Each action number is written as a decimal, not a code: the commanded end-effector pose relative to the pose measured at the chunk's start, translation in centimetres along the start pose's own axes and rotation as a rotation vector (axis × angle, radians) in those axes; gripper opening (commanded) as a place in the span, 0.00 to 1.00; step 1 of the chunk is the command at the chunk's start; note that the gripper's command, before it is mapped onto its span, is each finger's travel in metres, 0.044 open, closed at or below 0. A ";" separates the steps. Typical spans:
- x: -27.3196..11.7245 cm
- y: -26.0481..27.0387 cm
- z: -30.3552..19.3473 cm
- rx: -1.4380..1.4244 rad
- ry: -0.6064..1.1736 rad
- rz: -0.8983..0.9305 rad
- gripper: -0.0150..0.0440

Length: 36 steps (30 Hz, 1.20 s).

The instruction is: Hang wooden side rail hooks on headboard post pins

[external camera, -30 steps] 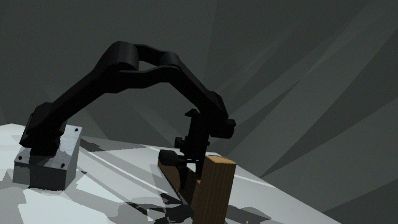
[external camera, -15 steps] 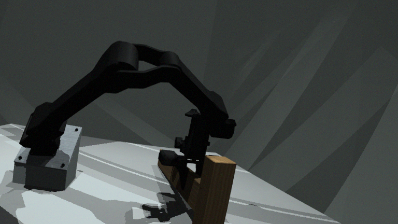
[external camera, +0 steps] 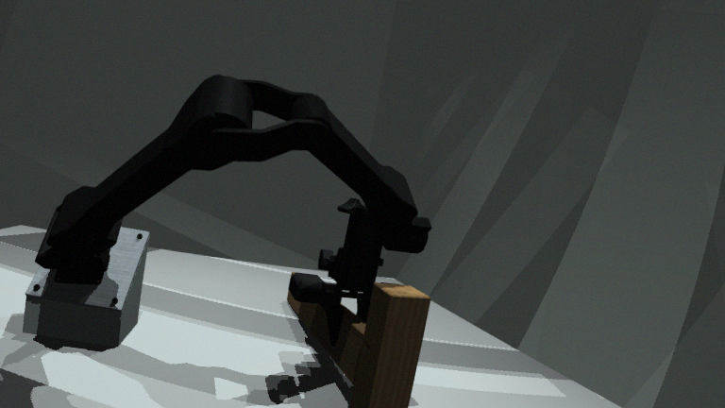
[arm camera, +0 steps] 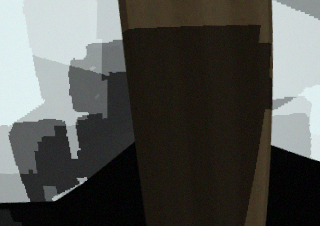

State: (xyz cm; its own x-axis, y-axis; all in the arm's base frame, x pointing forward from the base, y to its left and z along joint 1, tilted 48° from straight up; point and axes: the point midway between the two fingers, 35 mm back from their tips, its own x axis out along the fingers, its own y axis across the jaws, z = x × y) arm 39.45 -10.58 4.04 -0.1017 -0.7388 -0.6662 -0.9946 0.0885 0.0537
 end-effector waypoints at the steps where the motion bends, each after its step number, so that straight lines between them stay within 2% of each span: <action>1: -0.7 -0.4 -0.2 0.002 0.001 -0.020 0.25; 36: -0.6 -0.1 -0.6 0.002 0.001 -0.020 0.25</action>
State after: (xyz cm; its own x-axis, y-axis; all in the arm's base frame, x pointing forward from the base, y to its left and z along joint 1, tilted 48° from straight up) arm 39.43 -10.86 4.38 -0.0996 -0.7391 -0.6662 -0.9948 0.0871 0.0522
